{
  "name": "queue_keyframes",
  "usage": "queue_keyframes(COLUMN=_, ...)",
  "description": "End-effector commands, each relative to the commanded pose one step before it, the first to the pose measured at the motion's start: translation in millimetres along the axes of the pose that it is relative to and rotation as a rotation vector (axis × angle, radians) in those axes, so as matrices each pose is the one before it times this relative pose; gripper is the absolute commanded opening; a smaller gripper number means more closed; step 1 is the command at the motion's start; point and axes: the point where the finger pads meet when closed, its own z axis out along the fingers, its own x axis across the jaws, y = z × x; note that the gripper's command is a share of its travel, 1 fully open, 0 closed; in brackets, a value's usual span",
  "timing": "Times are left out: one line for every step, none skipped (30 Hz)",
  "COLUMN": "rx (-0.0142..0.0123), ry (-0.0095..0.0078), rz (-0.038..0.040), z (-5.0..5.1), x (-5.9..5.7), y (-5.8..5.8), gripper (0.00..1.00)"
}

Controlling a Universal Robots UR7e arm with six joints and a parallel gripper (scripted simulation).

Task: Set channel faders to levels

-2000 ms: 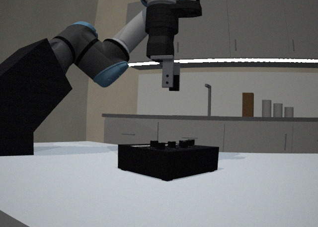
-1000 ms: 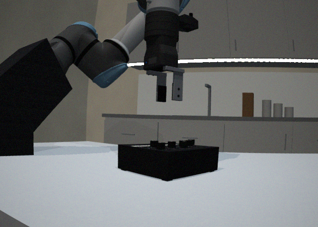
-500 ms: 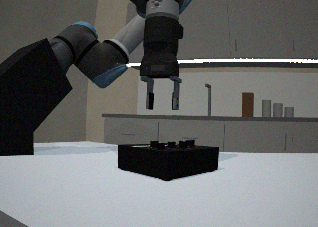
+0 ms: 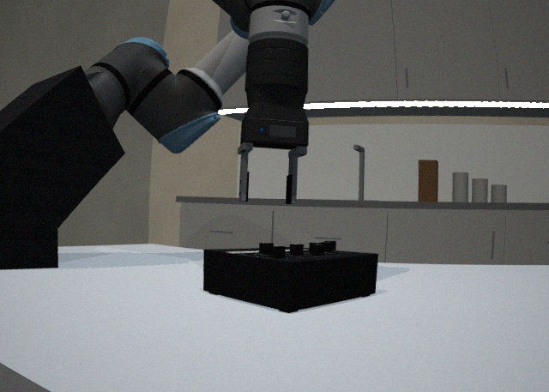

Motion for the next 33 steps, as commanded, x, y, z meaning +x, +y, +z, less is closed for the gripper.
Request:
queue_keyframes(rx=0.00946, ry=0.0095, rz=-0.1413, z=3.58, x=-3.59, y=1.75, gripper=1.0)
queue_keyframes(rx=0.00001, ry=0.00002, rz=-0.03172, z=0.97, x=-1.01, y=0.32, gripper=1.0)
queue_keyframes(rx=0.00001, ry=0.00002, rz=-0.03055, z=0.94, x=-0.98, y=0.3, gripper=1.0)
queue_keyframes(rx=0.00001, ry=0.00002, rz=-0.02936, z=0.9, x=-0.95, y=0.28, gripper=1.0)
queue_keyframes(rx=0.00001, ry=0.00002, rz=-0.02815, z=0.86, x=-0.92, y=0.25, gripper=1.0)
queue_keyframes(rx=0.00001, ry=0.00002, rz=-0.02691, z=0.83, x=-0.89, y=0.23, gripper=1.0)
queue_keyframes(rx=0.00001, ry=0.00002, rz=-0.02566, z=0.79, x=-0.85, y=0.22, gripper=1.0)
queue_keyframes(rx=0.00001, ry=0.00002, rz=-0.02439, z=0.75, x=-0.81, y=0.2, gripper=1.0)
queue_keyframes(rx=0.00001, ry=0.00002, rz=-0.02312, z=0.71, x=-0.78, y=0.18, gripper=1.0)
queue_keyframes(rx=0.00001, ry=0.00002, rz=-0.02184, z=0.67, x=-0.74, y=0.16, gripper=1.0)
queue_keyframes(rx=0.00001, ry=0.00002, rz=-0.02055, z=0.63, x=-0.7, y=0.15, gripper=1.0)
queue_keyframes(rx=0.00001, ry=0.00002, rz=-0.01927, z=0.59, x=-0.66, y=0.13, gripper=1.0)
queue_keyframes(rx=0.00001, ry=0.00002, rz=-0.01799, z=0.56, x=-0.61, y=0.12, gripper=1.0)
queue_keyframes(rx=0.0, ry=0.00002, rz=-0.01672, z=0.52, x=-0.57, y=0.11, gripper=1.0)
queue_keyframes(rx=0.0, ry=0.00002, rz=-0.01546, z=0.48, x=-0.53, y=0.1, gripper=1.0)
queue_keyframes(rx=0.0, ry=0.0, rz=0.0, z=0.0, x=0.0, y=0.0, gripper=1.0)
queue_keyframes(rx=0.0, ry=0.0, rz=0.0, z=0.0, x=0.0, y=0.0, gripper=1.0)
queue_keyframes(rx=0.0, ry=0.00001, rz=-0.01422, z=0.44, x=-0.49, y=0.08, gripper=1.0)
queue_keyframes(rx=0.0, ry=0.00001, rz=-0.013, z=0.4, x=-0.45, y=0.07, gripper=1.0)
queue_keyframes(rx=0.0, ry=0.00001, rz=-0.0118, z=0.37, x=-0.41, y=0.07, gripper=1.0)
queue_keyframes(rx=0.0, ry=0.00001, rz=-0.01063, z=0.33, x=-0.37, y=0.06, gripper=1.0)
queue_keyframes(rx=0.0, ry=0.00001, rz=-0.0095, z=0.29, x=-0.33, y=0.05, gripper=1.0)
queue_keyframes(rx=0.0, ry=0.00001, rz=-0.00841, z=0.26, x=-0.29, y=0.04, gripper=1.0)
queue_keyframes(rx=0.0, ry=0.00001, rz=-0.00735, z=0.23, x=-0.26, y=0.04, gripper=1.0)
queue_keyframes(rx=0.0, ry=0.00001, rz=-0.00635, z=0.2, x=-0.22, y=0.03, gripper=1.0)
queue_keyframes(rx=0.0, ry=0.00001, rz=-0.0054, z=0.17, x=-0.19, y=0.03, gripper=1.0)
queue_keyframes(rx=0.0, ry=0.00001, rz=-0.00451, z=0.14, x=-0.16, y=0.02, gripper=1.0)
queue_keyframes(rx=0.0, ry=0.0, rz=-0.00368, z=0.11, x=-0.13, y=0.02, gripper=1.0)
queue_keyframes(rx=0.0, ry=0.0, rz=-0.00292, z=0.09, x=-0.1, y=0.01, gripper=1.0)
queue_keyframes(rx=0.0, ry=0.0, rz=-0.00224, z=0.07, x=-0.08, y=0.01, gripper=1.0)
queue_keyframes(rx=0.0, ry=0.0, rz=-0.00163, z=0.05, x=-0.06, y=0.01, gripper=1.0)
queue_keyframes(rx=0.0, ry=0.0, rz=-0.00112, z=0.03, x=-0.04, y=0.0, gripper=1.0)
queue_keyframes(rx=0.0, ry=0.0, rz=0.0, z=0.0, x=0.0, y=0.0, gripper=1.0)
